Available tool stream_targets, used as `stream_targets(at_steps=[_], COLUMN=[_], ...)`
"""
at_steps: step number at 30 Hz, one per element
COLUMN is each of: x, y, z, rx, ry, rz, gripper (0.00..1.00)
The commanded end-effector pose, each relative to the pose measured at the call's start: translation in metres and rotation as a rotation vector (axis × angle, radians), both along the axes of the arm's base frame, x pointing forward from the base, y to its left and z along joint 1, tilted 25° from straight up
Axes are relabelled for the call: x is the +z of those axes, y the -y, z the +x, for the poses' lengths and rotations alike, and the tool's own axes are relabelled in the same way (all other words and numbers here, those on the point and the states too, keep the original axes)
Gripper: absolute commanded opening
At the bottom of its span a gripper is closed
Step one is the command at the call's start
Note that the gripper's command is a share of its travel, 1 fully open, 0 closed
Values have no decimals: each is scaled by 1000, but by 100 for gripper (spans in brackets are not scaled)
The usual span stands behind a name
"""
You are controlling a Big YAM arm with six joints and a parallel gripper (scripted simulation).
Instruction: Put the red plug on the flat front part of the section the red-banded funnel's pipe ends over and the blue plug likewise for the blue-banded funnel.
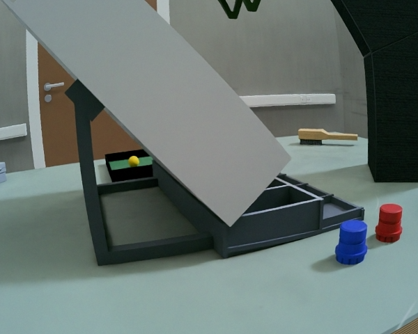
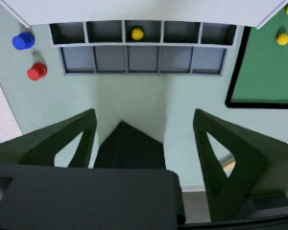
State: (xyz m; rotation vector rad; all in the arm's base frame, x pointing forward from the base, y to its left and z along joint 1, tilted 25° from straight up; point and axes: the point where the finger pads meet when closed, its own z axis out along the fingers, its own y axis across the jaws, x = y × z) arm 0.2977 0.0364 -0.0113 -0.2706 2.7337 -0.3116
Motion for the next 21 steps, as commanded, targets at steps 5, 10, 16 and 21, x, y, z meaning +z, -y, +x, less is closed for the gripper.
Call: stream_targets(at_steps=[5, 10, 16, 21], x=[3, 3, 3, -7], y=[-1, -1, -1, 26], z=[3, 3, 3, 11], rx=[1, 1, 1, 1], ry=[10, 10, 10, 10], rz=[2, 2, 2, 2], gripper=[80, 80, 80, 80])
